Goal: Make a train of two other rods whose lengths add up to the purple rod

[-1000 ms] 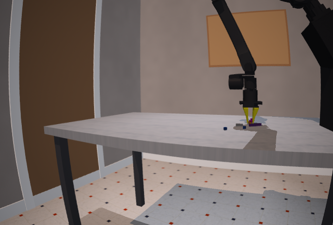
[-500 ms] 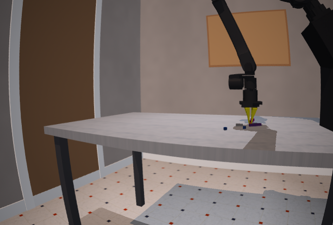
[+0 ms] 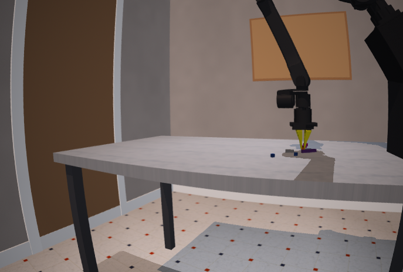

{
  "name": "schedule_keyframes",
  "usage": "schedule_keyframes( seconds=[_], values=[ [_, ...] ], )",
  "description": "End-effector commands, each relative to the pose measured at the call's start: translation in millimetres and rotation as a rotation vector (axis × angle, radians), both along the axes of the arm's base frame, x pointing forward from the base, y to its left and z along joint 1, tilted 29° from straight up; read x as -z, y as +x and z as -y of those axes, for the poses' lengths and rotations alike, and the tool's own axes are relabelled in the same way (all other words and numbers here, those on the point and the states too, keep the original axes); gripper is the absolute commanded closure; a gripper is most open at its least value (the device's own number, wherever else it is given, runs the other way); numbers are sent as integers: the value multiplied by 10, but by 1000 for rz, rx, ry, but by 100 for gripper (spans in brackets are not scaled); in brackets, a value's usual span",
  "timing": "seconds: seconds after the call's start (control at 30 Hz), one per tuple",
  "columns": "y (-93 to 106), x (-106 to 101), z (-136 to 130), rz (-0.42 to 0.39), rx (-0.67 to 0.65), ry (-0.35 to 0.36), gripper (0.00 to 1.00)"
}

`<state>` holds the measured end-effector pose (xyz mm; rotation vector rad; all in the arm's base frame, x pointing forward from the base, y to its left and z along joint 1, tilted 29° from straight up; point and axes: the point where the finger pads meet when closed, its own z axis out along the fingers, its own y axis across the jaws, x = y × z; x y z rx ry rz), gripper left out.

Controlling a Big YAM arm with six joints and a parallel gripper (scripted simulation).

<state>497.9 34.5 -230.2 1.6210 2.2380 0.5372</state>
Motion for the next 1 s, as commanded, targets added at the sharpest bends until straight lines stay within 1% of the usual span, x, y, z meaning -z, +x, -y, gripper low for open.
schedule_keyframes(
  seconds=[0.0,0.47,0.53,0.6,0.67,0.73,0.77,0.97],
  values=[
    [-26,50,-36,-3,4,1,96],
    [-26,50,-36,-3,4,1,96],
    [-50,37,-32,-5,4,1,96],
    [-59,-113,-15,5,5,1,96],
    [-120,-160,25,-7,7,-1,96],
    [-120,-160,25,-7,7,-1,96],
    [-143,-205,53,-7,8,-3,96],
    [-345,-581,123,-4,5,-4,96]
  ],
)
